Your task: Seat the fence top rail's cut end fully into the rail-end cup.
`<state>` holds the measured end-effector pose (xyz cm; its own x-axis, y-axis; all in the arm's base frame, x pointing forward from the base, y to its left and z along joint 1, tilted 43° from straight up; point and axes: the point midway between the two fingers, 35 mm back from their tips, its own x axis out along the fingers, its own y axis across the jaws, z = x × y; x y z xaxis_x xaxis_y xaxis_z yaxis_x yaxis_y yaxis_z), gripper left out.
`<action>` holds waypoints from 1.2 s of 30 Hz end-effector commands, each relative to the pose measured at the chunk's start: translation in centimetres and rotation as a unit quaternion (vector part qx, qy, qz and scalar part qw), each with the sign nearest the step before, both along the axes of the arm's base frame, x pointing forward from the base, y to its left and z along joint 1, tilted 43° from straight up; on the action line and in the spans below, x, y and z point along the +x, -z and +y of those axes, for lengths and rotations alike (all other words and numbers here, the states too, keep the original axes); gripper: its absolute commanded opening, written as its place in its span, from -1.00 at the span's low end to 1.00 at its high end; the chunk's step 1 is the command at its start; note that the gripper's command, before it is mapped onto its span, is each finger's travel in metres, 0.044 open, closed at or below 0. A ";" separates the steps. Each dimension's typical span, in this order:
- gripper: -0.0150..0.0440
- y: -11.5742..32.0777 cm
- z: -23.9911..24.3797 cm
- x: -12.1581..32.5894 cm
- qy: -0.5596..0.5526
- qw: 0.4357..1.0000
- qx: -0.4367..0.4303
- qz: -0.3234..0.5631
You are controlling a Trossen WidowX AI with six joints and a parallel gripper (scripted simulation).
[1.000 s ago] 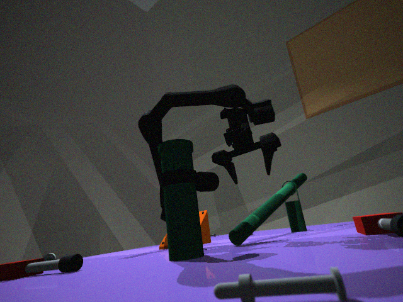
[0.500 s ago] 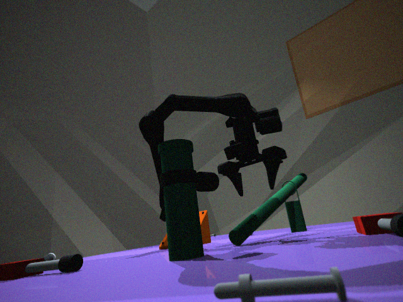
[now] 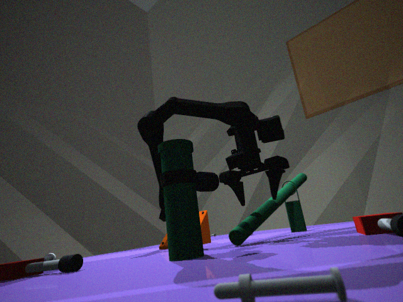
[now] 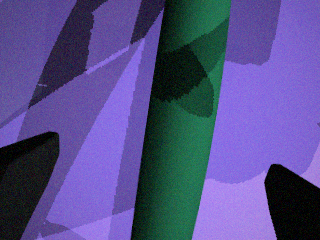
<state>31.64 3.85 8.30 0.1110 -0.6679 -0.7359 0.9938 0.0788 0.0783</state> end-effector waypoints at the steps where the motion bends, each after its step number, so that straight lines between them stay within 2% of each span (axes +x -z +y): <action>1: 1.00 0.5 -0.6 -0.1 0.000 1.000 -0.004 0.005; 34: 1.00 4.2 -4.1 0.3 0.000 1.000 -0.005 0.005; 36: 0.82 4.2 -4.1 0.3 0.000 1.000 -0.005 0.005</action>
<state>32.19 0.03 4.33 0.1094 -0.6711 -0.7332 0.9940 0.0770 0.0779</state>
